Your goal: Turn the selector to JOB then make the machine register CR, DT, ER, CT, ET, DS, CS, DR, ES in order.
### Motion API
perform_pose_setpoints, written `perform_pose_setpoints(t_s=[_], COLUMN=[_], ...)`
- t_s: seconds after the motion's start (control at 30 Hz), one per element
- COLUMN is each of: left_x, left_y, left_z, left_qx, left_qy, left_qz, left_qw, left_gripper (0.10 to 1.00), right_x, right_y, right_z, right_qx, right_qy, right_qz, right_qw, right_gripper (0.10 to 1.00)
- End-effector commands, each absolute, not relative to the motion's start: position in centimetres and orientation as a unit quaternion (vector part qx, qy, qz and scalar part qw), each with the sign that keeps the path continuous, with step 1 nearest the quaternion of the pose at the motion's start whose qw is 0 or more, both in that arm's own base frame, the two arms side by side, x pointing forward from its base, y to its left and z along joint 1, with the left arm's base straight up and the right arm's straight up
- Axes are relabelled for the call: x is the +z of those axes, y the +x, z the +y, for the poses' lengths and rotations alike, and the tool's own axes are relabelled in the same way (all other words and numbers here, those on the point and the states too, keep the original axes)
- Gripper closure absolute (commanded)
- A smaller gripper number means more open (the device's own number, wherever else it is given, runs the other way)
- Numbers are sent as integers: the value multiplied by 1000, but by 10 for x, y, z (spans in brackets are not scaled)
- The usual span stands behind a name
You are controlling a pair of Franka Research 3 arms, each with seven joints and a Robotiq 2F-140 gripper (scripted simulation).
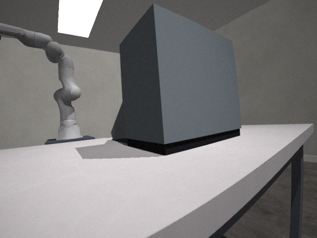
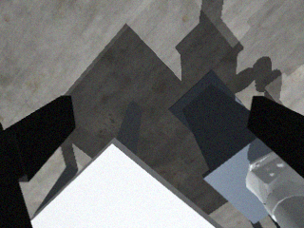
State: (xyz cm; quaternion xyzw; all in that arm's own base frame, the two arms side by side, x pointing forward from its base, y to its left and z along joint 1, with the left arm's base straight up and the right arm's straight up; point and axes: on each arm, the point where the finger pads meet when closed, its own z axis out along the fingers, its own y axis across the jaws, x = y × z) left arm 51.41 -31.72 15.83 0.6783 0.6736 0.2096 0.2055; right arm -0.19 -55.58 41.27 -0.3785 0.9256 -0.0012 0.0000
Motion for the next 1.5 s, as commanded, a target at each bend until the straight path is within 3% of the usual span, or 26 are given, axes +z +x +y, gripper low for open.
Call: perform_pose_setpoints(t_s=[0.0,1.47], left_x=[159,150], left_y=[515,521], left_z=[-318,-318], left_qx=[208,208], left_qy=[675,675], left_qz=[676,676], left_qw=[208,208], left_gripper=[999,999], right_x=[413,413], right_y=[-3,-3], right_z=[-554,-554], right_qx=[0,0], right_qy=[-380,-380], right_qz=[925,925], right_qw=[0,0], right_gripper=[98,98])
